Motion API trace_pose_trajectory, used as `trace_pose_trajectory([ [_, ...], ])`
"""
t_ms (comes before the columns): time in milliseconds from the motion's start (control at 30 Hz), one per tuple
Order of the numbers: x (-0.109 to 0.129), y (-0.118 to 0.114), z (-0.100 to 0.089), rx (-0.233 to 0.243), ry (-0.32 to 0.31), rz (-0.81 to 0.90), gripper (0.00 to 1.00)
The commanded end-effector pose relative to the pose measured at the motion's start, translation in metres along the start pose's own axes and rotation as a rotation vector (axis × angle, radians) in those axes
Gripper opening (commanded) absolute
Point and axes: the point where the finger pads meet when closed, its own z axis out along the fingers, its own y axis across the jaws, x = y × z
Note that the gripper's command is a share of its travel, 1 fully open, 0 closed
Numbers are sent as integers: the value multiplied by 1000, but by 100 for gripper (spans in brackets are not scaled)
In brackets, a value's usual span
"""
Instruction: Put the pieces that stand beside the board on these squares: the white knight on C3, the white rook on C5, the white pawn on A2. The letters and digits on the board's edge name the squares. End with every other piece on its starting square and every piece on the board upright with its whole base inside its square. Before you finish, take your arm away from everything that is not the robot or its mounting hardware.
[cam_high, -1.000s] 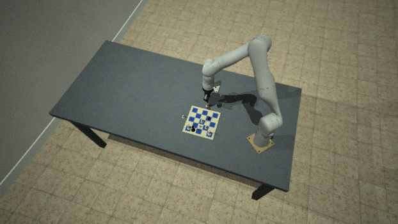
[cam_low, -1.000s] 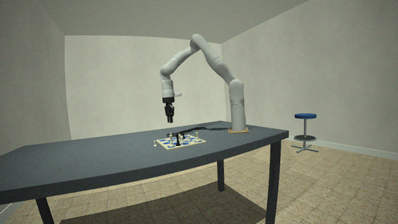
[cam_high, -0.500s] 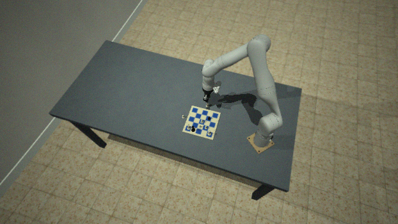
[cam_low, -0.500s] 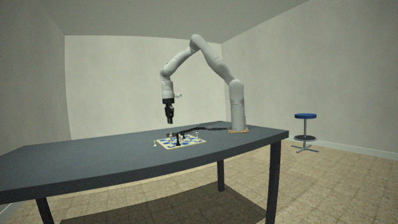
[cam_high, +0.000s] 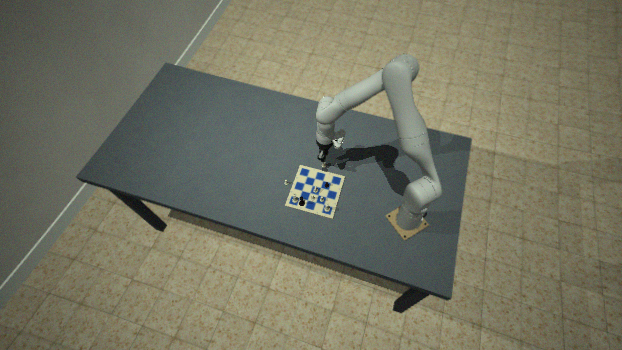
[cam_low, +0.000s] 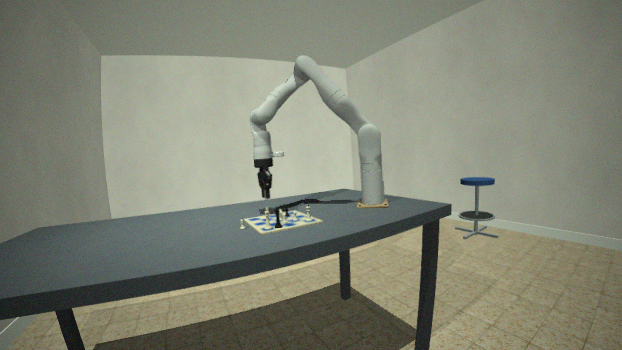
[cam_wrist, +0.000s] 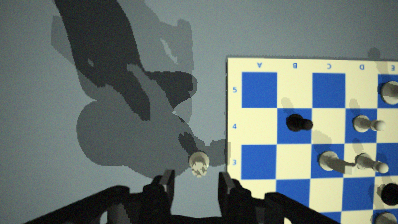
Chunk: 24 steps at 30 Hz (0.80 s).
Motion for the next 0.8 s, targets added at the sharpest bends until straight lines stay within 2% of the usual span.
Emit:
trace_pose_trajectory([
  [0,1,2,6,-4,5,-3,37],
  [467,1,3,22,-4,5,-3,37],
  [767,1,3,26,-4,5,-3,37],
])
